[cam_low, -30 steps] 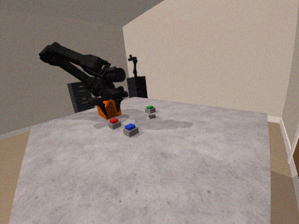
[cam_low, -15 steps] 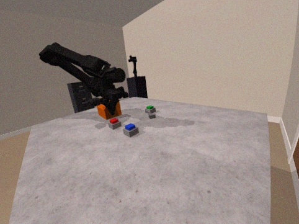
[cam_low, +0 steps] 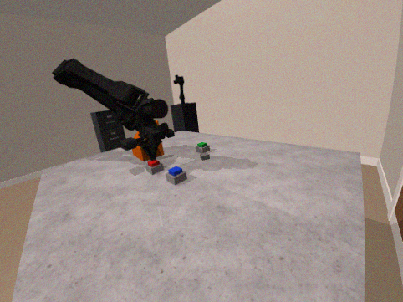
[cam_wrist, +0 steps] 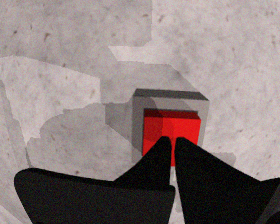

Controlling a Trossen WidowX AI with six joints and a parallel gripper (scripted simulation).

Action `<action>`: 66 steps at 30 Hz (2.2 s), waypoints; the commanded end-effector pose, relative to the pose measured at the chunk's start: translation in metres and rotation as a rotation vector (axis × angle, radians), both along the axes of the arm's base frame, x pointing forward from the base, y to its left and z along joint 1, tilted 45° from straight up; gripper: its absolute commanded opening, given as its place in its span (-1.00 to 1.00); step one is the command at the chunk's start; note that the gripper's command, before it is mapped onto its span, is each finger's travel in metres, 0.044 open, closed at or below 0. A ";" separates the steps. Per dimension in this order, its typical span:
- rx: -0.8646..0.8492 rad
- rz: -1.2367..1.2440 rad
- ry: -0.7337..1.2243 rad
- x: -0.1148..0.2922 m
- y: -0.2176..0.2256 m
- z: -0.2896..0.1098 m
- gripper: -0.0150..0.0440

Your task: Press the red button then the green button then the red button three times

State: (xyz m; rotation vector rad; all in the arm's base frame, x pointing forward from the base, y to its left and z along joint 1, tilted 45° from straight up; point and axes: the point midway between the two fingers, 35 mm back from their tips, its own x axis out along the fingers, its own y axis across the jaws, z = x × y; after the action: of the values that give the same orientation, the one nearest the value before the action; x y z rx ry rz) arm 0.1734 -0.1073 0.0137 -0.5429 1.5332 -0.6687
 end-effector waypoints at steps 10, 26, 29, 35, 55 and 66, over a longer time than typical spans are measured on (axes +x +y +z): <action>-0.005 0.002 0.012 -0.003 -0.008 -0.008 -0.42; -0.002 0.000 0.007 -0.002 -0.003 -0.003 -0.42; -0.003 0.002 0.011 0.000 0.014 0.014 -0.42; 0.004 0.004 0.011 0.005 0.037 0.035 -0.42; 0.051 0.052 0.046 0.043 0.142 -0.003 -0.42; 0.022 0.008 0.013 0.029 0.232 -0.102 -0.42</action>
State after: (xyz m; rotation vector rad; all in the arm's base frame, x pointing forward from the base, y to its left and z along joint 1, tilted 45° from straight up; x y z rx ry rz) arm 0.2116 0.1107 -0.0658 -0.5396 1.5497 -0.6184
